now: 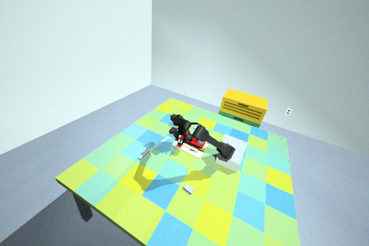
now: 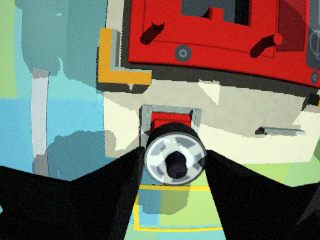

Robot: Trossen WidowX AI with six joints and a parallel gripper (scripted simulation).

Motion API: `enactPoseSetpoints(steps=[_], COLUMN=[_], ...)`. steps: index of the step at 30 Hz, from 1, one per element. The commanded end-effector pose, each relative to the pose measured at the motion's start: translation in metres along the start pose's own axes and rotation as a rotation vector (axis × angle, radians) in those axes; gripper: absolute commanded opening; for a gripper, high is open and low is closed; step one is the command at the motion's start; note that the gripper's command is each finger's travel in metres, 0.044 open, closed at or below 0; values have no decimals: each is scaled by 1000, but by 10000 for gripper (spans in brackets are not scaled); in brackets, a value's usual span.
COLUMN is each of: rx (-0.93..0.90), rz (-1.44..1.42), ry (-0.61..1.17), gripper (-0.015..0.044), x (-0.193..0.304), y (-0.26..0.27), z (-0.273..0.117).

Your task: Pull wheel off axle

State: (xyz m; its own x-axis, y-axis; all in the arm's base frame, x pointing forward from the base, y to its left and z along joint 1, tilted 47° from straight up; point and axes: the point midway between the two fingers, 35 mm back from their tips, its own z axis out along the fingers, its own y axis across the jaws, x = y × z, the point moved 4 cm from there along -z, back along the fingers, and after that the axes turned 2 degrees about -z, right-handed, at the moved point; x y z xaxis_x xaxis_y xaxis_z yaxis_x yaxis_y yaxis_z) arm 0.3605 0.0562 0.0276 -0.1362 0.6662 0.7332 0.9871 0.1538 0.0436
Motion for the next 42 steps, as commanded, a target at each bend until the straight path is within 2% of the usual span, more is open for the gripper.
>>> enactPoseSetpoints(steps=[1, 42], rx=[-19, -22], rz=[12, 14], ry=[-5, -4], gripper=[0, 0], x=[-2, -2], y=[0, -1], z=[-14, -27])
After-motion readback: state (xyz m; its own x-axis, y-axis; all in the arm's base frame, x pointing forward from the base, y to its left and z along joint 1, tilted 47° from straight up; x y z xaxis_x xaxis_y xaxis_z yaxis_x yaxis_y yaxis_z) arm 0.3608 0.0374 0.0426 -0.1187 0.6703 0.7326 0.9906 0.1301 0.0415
